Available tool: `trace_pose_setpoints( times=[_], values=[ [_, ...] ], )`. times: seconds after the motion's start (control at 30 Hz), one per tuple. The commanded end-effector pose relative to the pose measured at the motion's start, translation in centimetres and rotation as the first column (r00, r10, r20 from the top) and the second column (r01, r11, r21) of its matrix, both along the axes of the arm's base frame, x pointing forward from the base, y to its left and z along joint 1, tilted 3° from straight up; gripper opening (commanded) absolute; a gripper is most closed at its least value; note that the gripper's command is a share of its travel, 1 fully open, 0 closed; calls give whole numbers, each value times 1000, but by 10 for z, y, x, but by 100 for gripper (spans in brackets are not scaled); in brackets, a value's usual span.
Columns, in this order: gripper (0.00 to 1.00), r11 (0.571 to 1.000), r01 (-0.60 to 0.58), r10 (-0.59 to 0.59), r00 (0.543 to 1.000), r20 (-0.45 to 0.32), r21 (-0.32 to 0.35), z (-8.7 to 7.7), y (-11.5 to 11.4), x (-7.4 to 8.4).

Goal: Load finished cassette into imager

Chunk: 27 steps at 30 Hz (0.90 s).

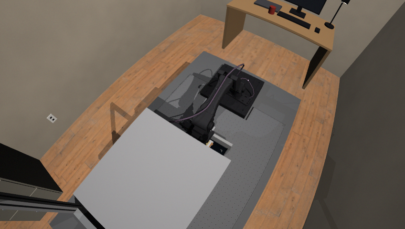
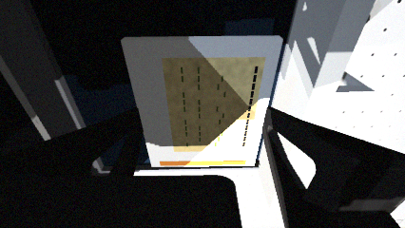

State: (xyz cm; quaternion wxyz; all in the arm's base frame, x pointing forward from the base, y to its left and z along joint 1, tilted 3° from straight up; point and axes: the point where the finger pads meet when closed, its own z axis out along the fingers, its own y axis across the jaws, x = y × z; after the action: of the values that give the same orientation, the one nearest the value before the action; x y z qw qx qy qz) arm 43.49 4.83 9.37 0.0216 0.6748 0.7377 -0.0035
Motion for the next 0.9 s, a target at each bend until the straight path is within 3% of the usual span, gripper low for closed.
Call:
trace_pose_setpoints(
  times=[0.0,0.07,0.13,0.87],
  values=[
    [0,1000,-1,1,998,62,8,26,-2,7],
    [0,1000,-1,0,996,88,11,24,-1,14],
    [0,1000,0,0,999,46,7,10,-3,4],
    [0,1000,0,0,1000,31,5,-20,-4,5]
  ],
)
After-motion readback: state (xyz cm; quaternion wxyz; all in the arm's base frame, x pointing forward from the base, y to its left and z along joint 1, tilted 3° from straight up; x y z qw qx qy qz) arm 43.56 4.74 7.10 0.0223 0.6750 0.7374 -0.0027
